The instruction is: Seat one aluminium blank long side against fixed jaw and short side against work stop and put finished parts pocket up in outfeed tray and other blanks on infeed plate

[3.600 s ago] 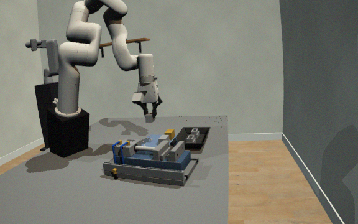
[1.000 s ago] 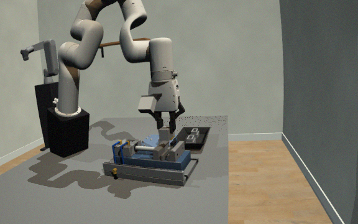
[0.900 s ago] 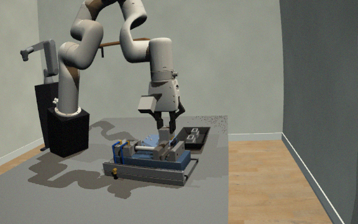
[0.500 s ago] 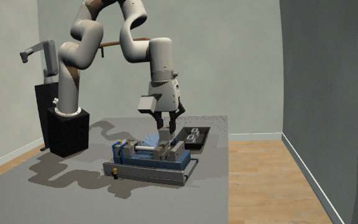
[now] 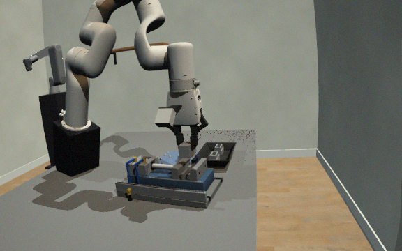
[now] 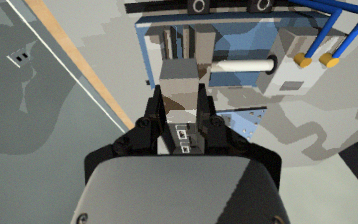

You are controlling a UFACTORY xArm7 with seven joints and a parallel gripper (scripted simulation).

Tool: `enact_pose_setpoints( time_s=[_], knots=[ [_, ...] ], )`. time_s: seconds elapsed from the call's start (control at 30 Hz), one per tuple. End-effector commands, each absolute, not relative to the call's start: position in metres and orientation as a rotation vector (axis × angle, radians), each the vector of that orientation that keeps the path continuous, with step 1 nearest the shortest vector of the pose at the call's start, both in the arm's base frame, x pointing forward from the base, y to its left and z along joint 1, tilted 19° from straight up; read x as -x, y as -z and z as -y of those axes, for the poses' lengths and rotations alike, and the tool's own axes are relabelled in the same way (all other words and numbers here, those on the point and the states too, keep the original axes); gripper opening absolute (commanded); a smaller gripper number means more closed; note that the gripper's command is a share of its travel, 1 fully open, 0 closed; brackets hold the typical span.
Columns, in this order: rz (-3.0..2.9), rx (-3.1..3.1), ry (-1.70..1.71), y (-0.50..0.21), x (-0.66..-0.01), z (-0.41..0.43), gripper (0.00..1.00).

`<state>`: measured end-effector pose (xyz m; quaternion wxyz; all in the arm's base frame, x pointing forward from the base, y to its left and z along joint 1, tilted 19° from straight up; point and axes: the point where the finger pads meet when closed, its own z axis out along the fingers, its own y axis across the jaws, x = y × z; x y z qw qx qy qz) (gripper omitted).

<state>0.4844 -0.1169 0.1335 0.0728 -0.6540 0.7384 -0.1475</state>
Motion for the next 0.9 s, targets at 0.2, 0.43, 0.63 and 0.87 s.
enact_pose_setpoints(
  time_s=[0.2, 0.43, 0.63, 0.87],
  knots=[
    [-2.217, 1.963, 0.446, -0.1347, -0.4853, 0.1173, 0.00],
    [-2.217, 1.963, 0.446, -0.1346, -0.4853, 0.1173, 0.00],
    [-2.216, 1.963, 0.446, -0.1341, -0.4855, 0.1173, 0.00],
    [-2.216, 1.964, 0.446, -0.1319, -0.4862, 0.1175, 0.00]
  ],
)
